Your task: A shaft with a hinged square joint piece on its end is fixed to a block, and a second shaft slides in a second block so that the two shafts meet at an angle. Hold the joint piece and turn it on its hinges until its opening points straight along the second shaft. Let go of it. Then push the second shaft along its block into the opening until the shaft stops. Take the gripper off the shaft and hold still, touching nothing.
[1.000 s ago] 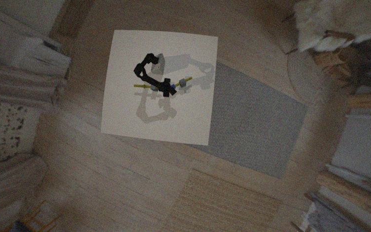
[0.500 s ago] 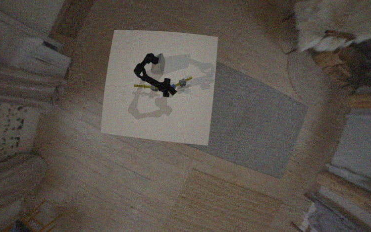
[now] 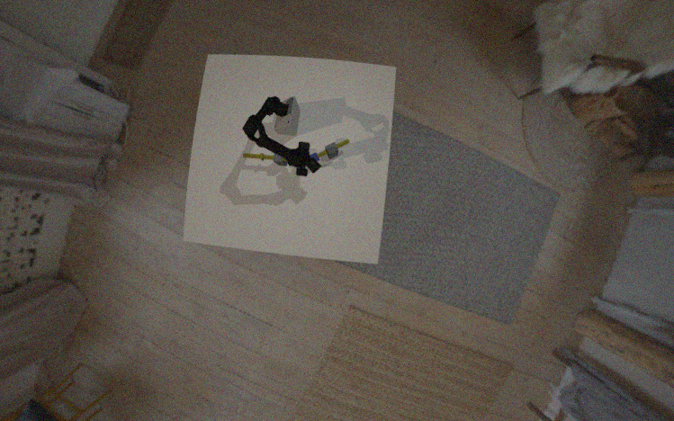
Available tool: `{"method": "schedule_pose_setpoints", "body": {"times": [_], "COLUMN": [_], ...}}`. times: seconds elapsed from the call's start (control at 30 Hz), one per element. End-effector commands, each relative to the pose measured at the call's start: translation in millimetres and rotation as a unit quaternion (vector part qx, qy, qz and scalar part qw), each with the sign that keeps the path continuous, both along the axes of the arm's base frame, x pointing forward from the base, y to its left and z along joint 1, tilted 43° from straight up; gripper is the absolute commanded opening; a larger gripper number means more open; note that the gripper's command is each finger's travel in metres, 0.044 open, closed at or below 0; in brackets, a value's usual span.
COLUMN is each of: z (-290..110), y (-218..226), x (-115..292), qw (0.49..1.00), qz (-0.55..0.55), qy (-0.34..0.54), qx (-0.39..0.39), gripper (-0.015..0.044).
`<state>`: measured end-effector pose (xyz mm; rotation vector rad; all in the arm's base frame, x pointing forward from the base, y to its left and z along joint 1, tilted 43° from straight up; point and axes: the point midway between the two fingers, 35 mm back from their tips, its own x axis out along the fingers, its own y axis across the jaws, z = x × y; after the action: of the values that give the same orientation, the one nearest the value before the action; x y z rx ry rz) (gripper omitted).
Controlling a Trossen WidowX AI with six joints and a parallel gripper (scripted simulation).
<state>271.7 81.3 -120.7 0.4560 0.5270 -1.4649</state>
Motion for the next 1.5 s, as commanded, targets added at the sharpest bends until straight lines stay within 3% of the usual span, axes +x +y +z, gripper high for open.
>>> {"method": "schedule_pose_setpoints", "body": {"times": [0.0,0.2,0.5,0.97,1.47], "z": [4.1,20.7,22.5,50.3,84.7], "y": [3.9,19.9,21.9,52.4,83.2], "x": [-0.2,-0.9,-0.5,4.3,3.2], "qw": [1.000,0.995,0.995,0.964,0.870], "qz": [-0.001,0.003,0.011,0.170,0.330], "qy": [0.001,0.002,0.011,0.183,0.359], "qx": [0.020,0.101,0.103,0.095,0.078], "gripper": [0.0440,0.0440,0.0440,0.0440,0.0440]}}
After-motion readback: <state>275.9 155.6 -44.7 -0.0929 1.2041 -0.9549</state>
